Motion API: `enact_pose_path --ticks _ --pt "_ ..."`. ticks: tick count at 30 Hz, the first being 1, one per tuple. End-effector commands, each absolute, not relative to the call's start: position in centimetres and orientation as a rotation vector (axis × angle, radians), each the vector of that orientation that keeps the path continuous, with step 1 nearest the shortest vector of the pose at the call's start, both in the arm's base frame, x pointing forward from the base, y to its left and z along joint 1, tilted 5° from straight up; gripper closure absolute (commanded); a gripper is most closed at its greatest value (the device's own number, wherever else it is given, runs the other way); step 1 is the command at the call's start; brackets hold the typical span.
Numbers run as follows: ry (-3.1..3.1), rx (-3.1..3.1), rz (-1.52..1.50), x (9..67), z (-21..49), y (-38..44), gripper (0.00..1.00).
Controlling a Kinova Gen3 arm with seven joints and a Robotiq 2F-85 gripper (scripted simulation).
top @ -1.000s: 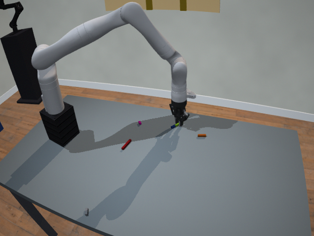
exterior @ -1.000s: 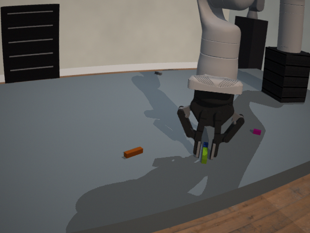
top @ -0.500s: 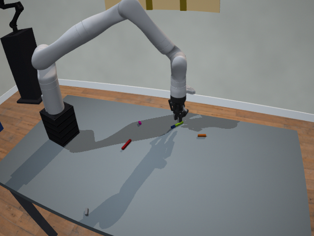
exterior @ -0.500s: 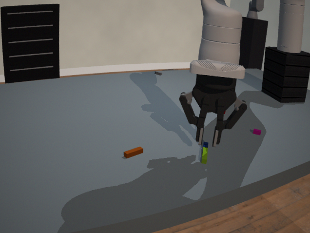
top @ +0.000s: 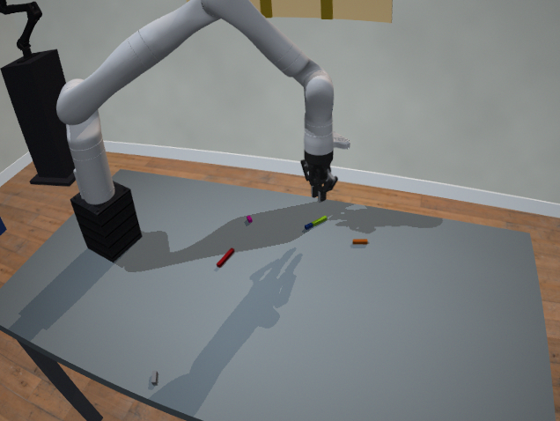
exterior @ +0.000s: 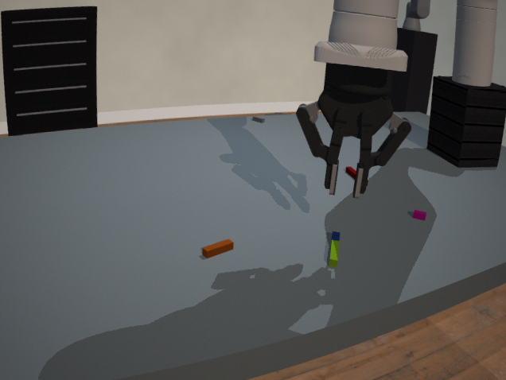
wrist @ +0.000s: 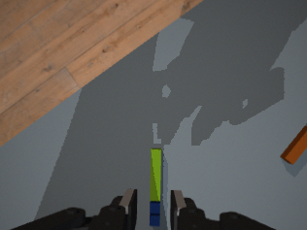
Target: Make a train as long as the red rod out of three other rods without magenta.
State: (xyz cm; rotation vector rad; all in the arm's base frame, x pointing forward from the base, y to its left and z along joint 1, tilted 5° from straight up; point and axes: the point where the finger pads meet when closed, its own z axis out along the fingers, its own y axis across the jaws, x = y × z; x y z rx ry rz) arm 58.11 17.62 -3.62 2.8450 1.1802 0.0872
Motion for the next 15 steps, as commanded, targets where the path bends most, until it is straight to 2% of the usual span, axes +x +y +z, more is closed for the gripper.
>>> enact_pose_path --ticks 1,2,3,15 --pt "1.182 2.845 0.103 58.35 -2.86 17.89 0.76" --pt "1.182 2.845 0.103 58.35 -2.85 17.89 0.76" --pt "1.182 2.845 0.103 58.35 -2.85 17.89 0.00" --pt "1.182 2.845 0.103 58.35 -2.85 17.89 0.00"
